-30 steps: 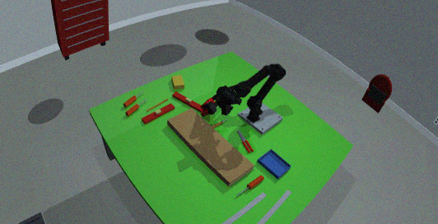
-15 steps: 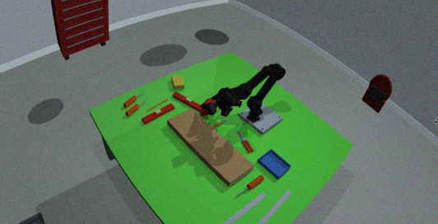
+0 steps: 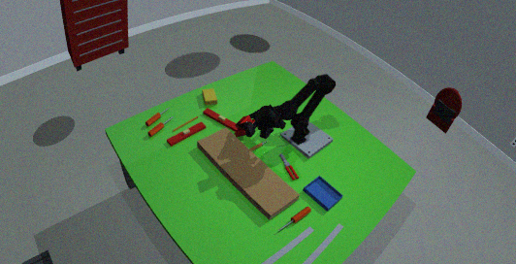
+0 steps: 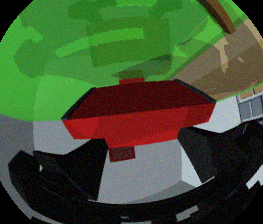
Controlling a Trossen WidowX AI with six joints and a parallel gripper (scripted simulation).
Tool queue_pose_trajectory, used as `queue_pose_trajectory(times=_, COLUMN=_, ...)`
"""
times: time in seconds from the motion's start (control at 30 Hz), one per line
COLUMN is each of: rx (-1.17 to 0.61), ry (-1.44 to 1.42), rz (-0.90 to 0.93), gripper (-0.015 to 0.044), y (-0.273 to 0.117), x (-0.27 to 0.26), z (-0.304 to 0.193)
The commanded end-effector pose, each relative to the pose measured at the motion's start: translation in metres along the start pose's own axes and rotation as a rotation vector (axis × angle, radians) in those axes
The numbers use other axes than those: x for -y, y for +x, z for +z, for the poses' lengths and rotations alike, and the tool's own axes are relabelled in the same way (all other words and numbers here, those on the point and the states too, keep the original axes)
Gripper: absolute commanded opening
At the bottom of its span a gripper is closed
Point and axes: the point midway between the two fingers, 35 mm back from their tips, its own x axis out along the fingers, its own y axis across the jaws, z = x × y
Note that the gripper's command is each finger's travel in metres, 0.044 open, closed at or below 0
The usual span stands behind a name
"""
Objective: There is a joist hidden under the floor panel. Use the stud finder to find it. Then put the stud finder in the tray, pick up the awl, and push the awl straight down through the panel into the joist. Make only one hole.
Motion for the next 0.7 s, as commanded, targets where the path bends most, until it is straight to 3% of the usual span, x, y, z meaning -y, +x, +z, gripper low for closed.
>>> queue_pose_trajectory(times=0.0, rx=-0.03, ry=-0.002, rz=0.007, gripper=0.0, y=0.0, x=-0.001, z=-0.001)
queue_pose_trajectory(times=0.67, rx=-0.094, ry=0.004, rz=0.017, gripper=0.0, y=-0.012, x=-0.006, z=-0.017)
